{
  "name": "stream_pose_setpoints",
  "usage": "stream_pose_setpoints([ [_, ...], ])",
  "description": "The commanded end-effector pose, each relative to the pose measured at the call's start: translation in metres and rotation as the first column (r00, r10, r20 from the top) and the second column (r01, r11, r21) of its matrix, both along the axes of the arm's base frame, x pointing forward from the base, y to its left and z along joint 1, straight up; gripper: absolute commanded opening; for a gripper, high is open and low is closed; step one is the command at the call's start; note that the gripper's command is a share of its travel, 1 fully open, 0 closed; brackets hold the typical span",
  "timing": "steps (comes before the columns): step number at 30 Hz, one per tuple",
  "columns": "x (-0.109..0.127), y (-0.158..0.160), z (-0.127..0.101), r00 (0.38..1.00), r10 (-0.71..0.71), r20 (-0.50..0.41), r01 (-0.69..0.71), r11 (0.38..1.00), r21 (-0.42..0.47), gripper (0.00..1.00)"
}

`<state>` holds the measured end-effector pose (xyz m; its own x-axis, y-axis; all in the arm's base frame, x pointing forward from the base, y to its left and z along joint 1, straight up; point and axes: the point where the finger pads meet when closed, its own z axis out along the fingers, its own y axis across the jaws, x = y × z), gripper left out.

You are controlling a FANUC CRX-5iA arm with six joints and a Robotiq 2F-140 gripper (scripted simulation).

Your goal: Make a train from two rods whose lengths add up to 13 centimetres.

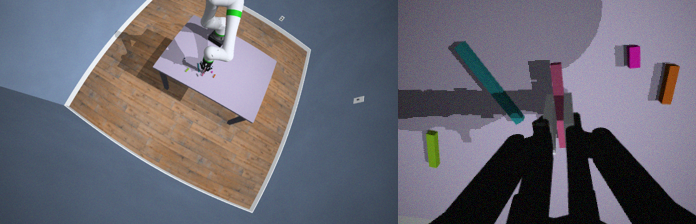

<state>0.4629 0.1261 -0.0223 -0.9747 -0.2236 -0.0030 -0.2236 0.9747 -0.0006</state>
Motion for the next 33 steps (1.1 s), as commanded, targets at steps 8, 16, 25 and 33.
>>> stream_pose_setpoints([
  [8,0.0,0.0,0.056,1.0,0.0,0.0,0.0,1.0,0.0,0.03],
  [16,0.0,0.0,0.09,1.0,0.0,0.0,0.0,1.0,0.0,0.03],
  [25,0.0,0.0,0.09,1.0,0.0,0.0,0.0,1.0,0.0,0.03],
  [33,0.02,0.065,0.091,0.997,-0.081,0.0,0.081,0.997,0.0,0.03],
])
